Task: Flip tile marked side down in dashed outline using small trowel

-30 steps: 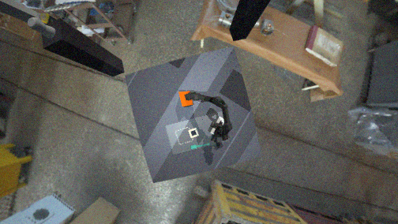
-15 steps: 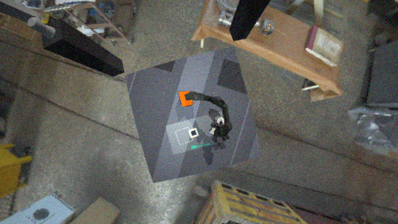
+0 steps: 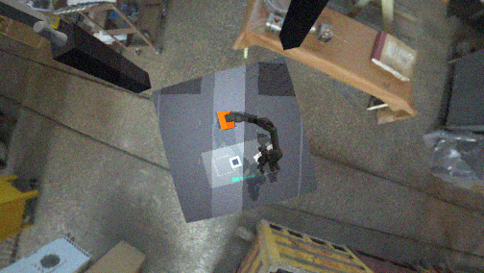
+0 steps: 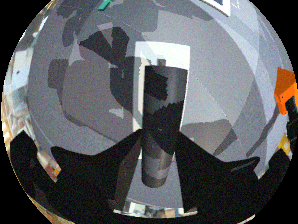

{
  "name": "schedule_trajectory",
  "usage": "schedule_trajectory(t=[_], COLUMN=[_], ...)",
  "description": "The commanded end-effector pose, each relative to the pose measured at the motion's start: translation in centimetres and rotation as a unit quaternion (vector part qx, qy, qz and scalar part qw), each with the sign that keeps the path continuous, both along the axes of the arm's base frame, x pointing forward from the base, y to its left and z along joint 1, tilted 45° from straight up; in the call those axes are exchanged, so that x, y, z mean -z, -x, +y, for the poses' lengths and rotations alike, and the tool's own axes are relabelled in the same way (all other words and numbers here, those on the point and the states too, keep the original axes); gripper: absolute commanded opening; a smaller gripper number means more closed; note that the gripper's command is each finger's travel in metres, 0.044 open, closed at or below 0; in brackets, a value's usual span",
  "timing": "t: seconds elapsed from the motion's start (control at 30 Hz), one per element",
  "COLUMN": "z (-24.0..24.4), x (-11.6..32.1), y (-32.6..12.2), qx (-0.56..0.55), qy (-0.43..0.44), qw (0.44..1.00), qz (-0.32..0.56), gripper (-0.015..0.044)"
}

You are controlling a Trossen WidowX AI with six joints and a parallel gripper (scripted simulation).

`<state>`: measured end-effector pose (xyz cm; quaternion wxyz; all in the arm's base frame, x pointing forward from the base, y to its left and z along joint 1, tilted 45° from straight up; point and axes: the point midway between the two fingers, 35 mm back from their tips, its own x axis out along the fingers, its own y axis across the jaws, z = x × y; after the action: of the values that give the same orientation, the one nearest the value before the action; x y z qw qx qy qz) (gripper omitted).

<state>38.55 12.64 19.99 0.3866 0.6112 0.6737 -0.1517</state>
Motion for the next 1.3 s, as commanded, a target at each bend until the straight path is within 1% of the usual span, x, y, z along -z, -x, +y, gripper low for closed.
schedule_trajectory(t=[0.0, 0.33, 0.67, 0.93, 1.1, 1.13, 1.27], z=[0.01, 0.00, 0.00, 0.00, 0.00, 0.00, 0.00], x=[-0.02, -0.02, -0.01, -0.01, -0.01, -0.01, -0.01], y=[0.04, 0.03, 0.03, 0.03, 0.03, 0.03, 0.03], qx=[0.047, 0.150, 0.249, 0.255, 0.255, 0.255, 0.255], qy=[-0.004, -0.011, -0.017, -0.017, -0.017, -0.017, -0.017], qw=[0.998, 0.977, 0.936, 0.932, 0.932, 0.932, 0.932], qz=[0.048, 0.151, 0.249, 0.256, 0.256, 0.256, 0.256], gripper=[0.0130, 0.0130, 0.0130, 0.0130, 0.0261, 0.0270, 0.0270])
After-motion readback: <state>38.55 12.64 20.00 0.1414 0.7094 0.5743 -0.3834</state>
